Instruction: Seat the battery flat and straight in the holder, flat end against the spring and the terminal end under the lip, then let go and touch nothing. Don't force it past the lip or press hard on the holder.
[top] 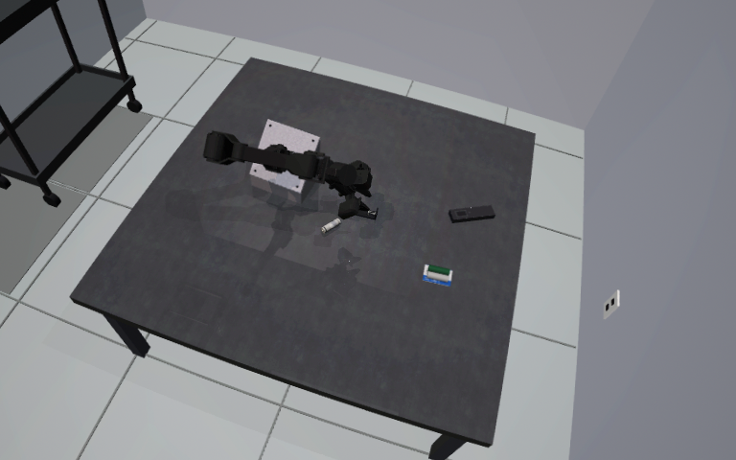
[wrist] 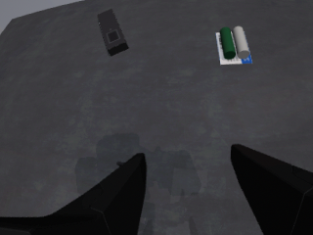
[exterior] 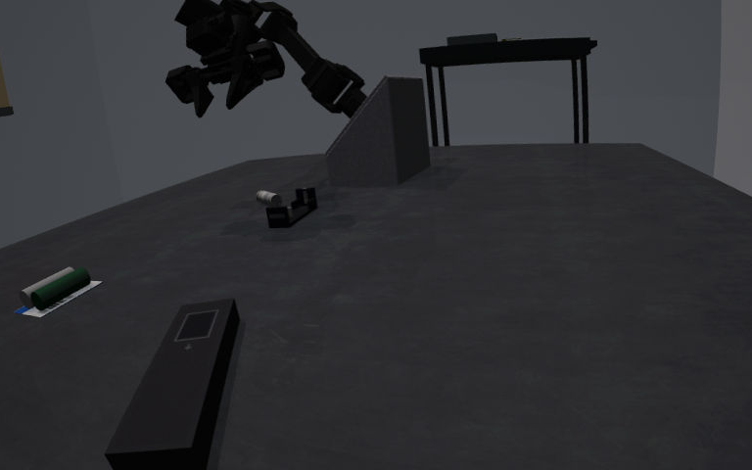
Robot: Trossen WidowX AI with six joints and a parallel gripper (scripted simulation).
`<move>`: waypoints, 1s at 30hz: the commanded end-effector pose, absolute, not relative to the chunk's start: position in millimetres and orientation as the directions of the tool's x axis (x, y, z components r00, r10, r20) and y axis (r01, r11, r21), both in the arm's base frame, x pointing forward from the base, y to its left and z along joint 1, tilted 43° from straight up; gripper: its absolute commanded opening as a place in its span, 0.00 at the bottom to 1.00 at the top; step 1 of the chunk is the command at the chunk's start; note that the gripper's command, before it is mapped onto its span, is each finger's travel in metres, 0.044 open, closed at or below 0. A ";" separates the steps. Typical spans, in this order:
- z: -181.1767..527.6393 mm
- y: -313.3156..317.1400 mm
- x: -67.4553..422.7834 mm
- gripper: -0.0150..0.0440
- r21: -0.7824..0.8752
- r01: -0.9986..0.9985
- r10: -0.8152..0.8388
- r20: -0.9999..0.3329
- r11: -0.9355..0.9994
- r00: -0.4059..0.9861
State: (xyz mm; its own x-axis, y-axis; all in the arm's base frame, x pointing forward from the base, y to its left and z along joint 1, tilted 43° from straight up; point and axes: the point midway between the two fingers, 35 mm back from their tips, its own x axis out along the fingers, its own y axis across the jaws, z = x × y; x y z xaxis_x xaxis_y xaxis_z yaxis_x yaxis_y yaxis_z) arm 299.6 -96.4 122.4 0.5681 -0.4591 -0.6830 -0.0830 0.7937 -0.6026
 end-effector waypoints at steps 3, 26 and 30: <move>54.2 -143.3 213.1 0.65 -0.470 -0.652 -0.642 -0.766 0.595 -0.033; 37.7 -159.9 190.1 0.65 -0.331 -0.764 -0.664 -0.729 0.554 -0.165; 32.8 -164.3 189.3 0.65 -0.331 -0.764 -0.664 -0.730 0.554 -0.165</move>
State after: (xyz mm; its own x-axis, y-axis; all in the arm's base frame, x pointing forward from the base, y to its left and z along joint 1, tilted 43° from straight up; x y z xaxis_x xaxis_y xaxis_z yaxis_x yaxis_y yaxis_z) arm 191.5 -160.7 37.3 -0.1611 -0.6608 -0.7331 -0.7578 0.5587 -0.3371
